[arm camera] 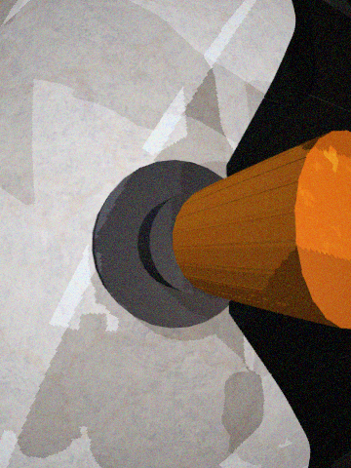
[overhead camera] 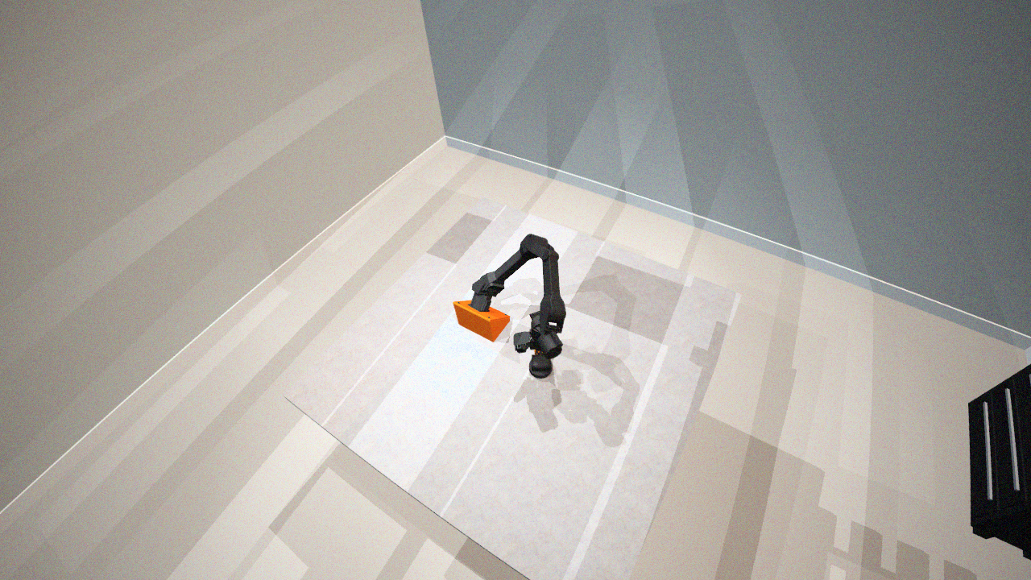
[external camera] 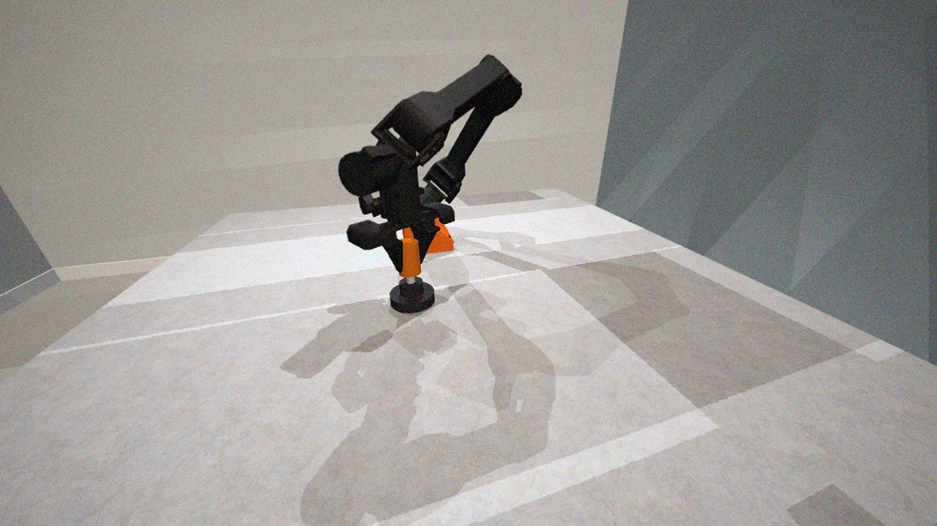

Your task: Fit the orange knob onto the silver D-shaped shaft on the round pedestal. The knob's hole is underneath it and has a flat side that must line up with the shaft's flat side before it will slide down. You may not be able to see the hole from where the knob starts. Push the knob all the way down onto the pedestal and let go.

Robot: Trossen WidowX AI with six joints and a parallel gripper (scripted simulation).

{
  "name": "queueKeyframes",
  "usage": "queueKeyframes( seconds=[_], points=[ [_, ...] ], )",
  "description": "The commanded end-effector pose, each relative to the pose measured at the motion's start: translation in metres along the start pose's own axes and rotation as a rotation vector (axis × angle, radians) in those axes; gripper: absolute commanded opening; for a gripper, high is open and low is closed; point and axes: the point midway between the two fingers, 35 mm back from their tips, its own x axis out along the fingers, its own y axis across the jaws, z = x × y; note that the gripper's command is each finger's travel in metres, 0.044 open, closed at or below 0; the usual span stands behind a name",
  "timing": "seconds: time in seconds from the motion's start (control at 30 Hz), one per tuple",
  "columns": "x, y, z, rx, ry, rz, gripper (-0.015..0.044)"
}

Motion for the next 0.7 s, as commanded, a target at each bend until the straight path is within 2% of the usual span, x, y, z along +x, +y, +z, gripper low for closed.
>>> queueKeyframes(
  seconds=[0.0,0.67],
  points=[
    [0.0012,0.0003,0.0003,0.003,0.001,0.001,0.0],
    [-0.0005,-0.0011,-0.0003,0.003,0.001,0.001,0.0]
  ],
)
